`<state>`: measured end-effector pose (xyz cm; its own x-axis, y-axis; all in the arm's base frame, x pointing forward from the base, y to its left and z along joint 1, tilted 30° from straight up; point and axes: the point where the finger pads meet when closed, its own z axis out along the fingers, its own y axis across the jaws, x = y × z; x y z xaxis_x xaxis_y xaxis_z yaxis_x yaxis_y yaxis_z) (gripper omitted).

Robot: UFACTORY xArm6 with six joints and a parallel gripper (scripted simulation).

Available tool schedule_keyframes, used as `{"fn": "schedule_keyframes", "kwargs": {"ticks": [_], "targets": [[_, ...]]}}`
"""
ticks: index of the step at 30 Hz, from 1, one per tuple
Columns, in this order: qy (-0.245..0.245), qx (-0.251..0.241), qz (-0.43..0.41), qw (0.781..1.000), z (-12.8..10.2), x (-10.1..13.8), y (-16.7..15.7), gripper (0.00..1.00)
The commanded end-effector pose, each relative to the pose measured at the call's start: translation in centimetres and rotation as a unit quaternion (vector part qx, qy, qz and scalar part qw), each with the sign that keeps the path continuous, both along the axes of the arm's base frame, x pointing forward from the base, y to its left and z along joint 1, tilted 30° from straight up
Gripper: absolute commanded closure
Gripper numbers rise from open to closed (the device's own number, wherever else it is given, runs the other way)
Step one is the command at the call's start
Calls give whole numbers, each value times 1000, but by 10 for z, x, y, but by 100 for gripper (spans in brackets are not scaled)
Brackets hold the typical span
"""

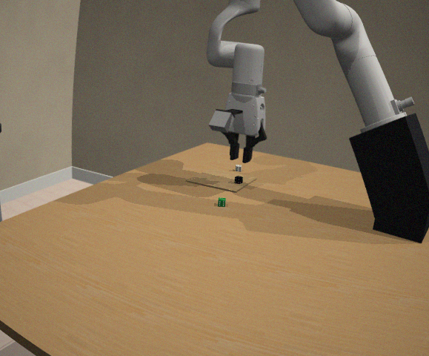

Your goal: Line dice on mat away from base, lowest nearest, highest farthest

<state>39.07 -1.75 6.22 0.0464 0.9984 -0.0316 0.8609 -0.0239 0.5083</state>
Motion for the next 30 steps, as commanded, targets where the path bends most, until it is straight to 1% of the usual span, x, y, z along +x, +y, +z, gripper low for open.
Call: {"fn": "schedule_keyframes", "kwargs": {"ticks": [1,17,30], "targets": [[4,-6,-3,1000,9,-4,1,69],[4,-6,-3,1000,23,-12,2,69],[4,-6,-3,1000,28,-15,3,69]]}}
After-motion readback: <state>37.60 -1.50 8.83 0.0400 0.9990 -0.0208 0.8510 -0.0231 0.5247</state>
